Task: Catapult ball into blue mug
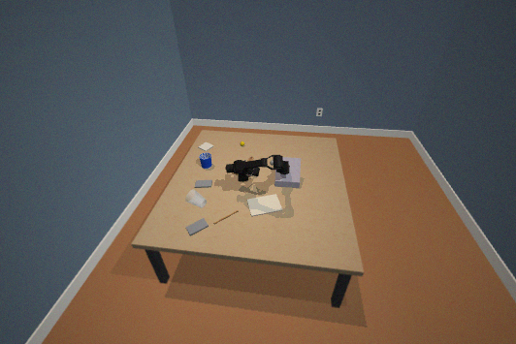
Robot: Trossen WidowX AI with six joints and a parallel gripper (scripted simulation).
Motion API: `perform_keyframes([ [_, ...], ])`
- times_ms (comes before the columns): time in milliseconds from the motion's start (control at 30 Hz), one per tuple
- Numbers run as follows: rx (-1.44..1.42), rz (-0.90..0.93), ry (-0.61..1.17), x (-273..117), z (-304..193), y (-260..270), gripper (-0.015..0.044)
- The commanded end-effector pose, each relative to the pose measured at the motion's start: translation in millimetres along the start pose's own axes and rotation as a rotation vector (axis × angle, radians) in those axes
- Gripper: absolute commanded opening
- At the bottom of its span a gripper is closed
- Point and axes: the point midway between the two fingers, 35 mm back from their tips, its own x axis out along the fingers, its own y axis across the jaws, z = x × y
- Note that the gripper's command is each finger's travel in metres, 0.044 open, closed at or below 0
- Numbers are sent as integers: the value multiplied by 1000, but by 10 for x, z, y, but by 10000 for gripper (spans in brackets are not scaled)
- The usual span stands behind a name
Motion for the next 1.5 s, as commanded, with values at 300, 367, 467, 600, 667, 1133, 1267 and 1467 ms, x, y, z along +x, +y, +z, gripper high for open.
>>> perform_keyframes([
  [300, 337, -43, -121, -57, -77, -625, 420],
  [367, 398, -47, -146, -67, -97, -727, 440],
  [467, 491, -54, -186, -80, -137, -884, 440],
  [600, 617, -63, -241, -98, -212, -1104, 440],
  [667, 679, -66, -269, -106, -256, -1213, 440],
  [1133, 1034, -62, -428, -93, -576, -1765, 440],
  [1267, 1148, -61, -504, -119, -723, -1985, 440],
  [1467, 1319, -43, -610, -136, -966, -2268, 440],
])
